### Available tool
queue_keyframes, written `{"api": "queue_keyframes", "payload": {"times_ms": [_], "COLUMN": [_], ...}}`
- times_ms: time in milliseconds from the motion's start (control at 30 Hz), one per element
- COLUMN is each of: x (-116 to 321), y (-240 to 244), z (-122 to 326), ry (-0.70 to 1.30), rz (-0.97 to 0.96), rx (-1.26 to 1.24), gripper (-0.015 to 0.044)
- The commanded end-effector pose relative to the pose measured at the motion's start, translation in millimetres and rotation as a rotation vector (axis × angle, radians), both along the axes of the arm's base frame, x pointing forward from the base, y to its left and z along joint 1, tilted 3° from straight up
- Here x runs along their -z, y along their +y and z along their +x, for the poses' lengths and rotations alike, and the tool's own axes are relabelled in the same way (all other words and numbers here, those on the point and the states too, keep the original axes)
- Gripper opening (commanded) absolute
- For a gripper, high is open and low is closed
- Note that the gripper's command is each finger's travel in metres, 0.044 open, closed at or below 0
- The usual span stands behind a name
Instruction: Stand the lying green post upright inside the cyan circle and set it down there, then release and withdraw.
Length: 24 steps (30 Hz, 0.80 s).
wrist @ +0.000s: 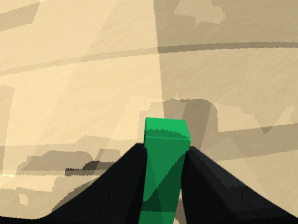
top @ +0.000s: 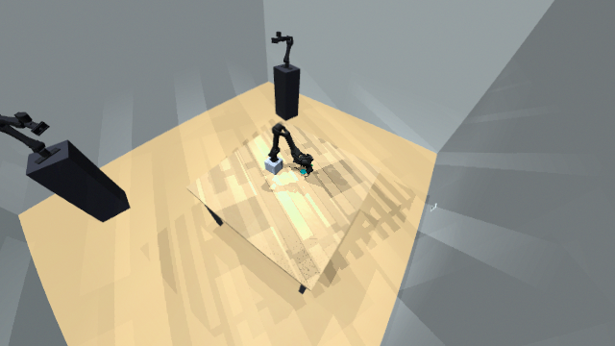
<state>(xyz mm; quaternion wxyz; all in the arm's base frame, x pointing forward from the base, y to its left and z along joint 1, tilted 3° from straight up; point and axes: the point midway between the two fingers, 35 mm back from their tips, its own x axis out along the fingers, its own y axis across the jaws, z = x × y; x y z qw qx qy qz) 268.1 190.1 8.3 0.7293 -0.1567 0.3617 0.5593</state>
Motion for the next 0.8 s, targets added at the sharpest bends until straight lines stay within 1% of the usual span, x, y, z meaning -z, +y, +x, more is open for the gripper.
{"api": "queue_keyframes", "payload": {"times_ms": [0, 767], "x": [2.0, -1.3], "y": [-1.6, -9.1], "z": [-1.8, -2.4], "ry": [0.004, -0.045], "rz": [0.025, 0.171], "rx": [0.005, 0.016], "gripper": [0.0022, 0.0022]}}
